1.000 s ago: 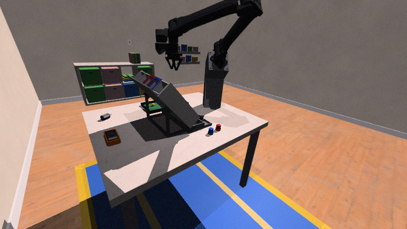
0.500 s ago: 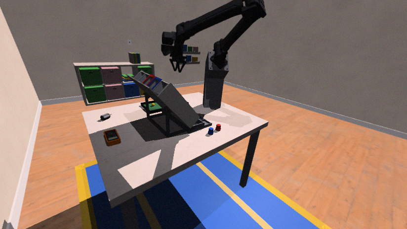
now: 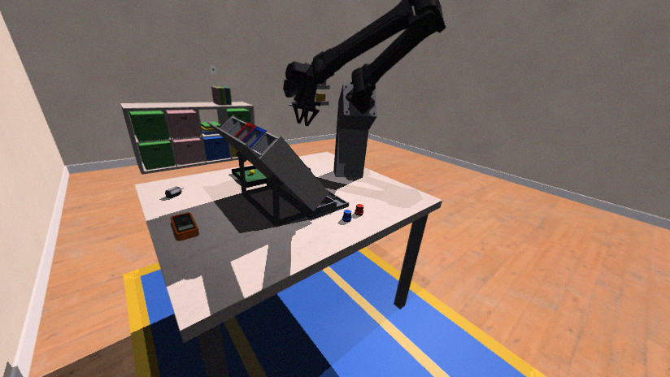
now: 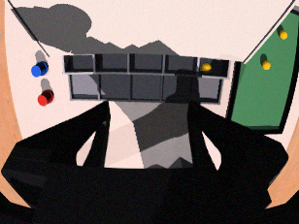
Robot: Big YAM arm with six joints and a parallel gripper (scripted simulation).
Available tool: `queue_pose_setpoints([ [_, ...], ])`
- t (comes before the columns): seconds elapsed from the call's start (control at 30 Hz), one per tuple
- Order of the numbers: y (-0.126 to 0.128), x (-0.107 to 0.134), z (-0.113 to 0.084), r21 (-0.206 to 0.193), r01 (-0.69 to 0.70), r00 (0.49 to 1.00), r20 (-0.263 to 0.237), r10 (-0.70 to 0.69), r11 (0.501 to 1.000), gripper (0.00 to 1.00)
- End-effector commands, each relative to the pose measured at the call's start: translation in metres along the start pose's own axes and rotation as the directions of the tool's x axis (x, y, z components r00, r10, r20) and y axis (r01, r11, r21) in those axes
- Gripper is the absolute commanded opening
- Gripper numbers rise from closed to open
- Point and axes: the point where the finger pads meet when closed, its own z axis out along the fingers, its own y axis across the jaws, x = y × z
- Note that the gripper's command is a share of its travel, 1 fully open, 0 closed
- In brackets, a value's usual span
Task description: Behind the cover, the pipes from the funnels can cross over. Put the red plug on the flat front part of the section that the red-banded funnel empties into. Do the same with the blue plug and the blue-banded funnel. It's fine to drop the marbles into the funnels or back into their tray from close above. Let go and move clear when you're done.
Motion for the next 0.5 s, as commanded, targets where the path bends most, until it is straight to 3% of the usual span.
queue_pose_setpoints([
  [0.0, 0.004, 0.011, 0.007, -0.003, -0.020, 0.999, 0.048, 0.020, 1.000, 0.56],
  [0.23, 0.001, 0.042, 0.018, -0.005, -0.039, 0.994, 0.102, 0.039, 0.999, 0.56],
  [0.47, 0.001, 0.053, 0.021, -0.005, -0.039, 0.991, 0.131, 0.039, 0.999, 0.56],
])
